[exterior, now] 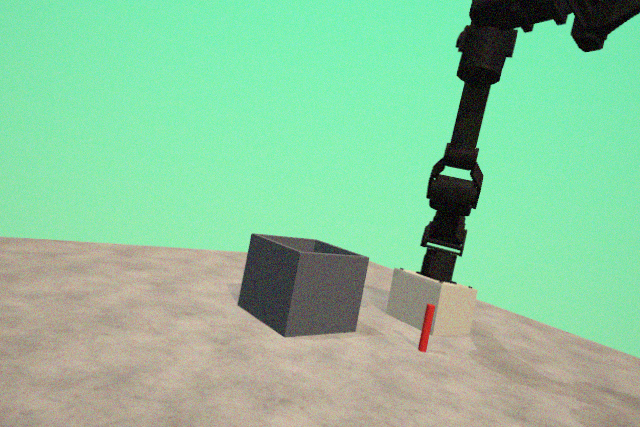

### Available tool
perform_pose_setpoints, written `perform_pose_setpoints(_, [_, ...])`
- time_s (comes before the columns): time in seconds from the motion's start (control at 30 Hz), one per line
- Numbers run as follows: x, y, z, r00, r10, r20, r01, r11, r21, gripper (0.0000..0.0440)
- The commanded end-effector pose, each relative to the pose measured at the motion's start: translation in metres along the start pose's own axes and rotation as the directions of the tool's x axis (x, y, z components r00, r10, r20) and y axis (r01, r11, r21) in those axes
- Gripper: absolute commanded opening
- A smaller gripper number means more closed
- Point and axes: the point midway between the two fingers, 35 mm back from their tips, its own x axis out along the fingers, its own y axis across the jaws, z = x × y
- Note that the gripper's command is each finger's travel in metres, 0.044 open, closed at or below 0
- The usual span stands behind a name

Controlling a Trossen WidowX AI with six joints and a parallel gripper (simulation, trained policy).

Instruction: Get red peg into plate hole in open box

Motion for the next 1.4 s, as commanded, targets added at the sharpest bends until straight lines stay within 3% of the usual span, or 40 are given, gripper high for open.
perform_pose_setpoints(0.0, [0.003, 0.005, 0.006, 1.000, 0.011, 0.011, -0.011, 1.000, -0.028, 0.0416])
perform_pose_setpoints(0.1, [0.011, 0.024, 0.025, 0.998, 0.044, 0.048, -0.038, 0.992, -0.121, 0.0440])
perform_pose_setpoints(0.4, [0.043, 0.101, 0.090, 0.966, 0.172, 0.193, -0.093, 0.928, -0.360, 0.0424])
perform_pose_setpoints(0.63, [0.051, 0.175, 0.147, 0.894, 0.300, 0.334, -0.107, 0.866, -0.489, 0.0416])
perform_pose_setpoints(0.93, [0.024, 0.260, 0.219, 0.733, 0.442, 0.517, -0.081, 0.812, -0.579, 0.0406])
perform_pose_setpoints(1.37, [-0.060, 0.345, 0.298, 0.414, 0.567, 0.712, -0.071, 0.800, -0.595, 0.0392])
